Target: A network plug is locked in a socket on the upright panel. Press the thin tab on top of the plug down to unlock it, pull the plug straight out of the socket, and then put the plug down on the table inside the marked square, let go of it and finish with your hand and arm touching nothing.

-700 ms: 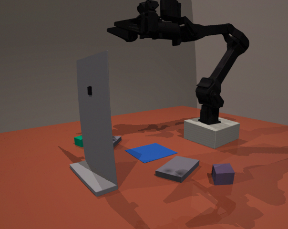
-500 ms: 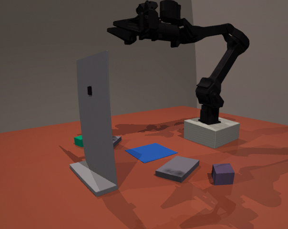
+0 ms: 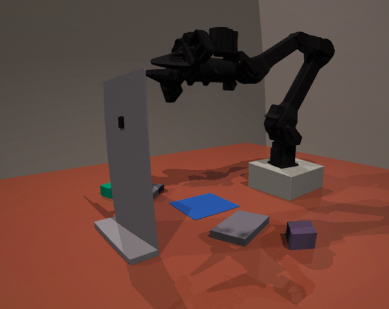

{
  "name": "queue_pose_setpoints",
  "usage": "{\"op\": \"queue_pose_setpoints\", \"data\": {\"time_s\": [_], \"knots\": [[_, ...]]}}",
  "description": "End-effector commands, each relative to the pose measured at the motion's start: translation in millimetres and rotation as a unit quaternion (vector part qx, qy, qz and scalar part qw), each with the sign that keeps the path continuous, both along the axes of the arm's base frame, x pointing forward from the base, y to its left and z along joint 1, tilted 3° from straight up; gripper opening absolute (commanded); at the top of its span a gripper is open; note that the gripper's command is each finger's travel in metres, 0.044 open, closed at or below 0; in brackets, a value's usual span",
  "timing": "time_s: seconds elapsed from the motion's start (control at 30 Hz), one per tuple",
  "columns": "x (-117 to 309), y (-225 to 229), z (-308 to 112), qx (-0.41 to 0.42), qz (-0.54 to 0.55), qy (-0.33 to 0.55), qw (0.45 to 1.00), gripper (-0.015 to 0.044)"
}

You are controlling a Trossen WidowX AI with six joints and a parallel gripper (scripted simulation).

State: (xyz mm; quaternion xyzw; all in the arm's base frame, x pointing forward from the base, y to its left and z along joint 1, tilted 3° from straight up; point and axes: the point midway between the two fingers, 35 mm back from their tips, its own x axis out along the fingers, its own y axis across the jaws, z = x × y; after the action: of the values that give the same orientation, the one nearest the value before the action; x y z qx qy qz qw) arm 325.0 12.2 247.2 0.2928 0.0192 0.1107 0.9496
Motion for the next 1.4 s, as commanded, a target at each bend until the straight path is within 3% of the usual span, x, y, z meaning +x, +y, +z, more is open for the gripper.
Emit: {"op": "queue_pose_setpoints", "data": {"time_s": [0.0,0.4,0.8,1.37], "knots": [[-3,2,-19,0.052,0.02,0.021,0.998,0.0156],[-25,10,-65,0.245,0.091,0.091,0.961,0.0156],[-62,23,-101,0.416,0.147,0.181,0.879,0.0156],[-39,30,-99,0.435,0.155,0.186,0.867,0.0156]]}}
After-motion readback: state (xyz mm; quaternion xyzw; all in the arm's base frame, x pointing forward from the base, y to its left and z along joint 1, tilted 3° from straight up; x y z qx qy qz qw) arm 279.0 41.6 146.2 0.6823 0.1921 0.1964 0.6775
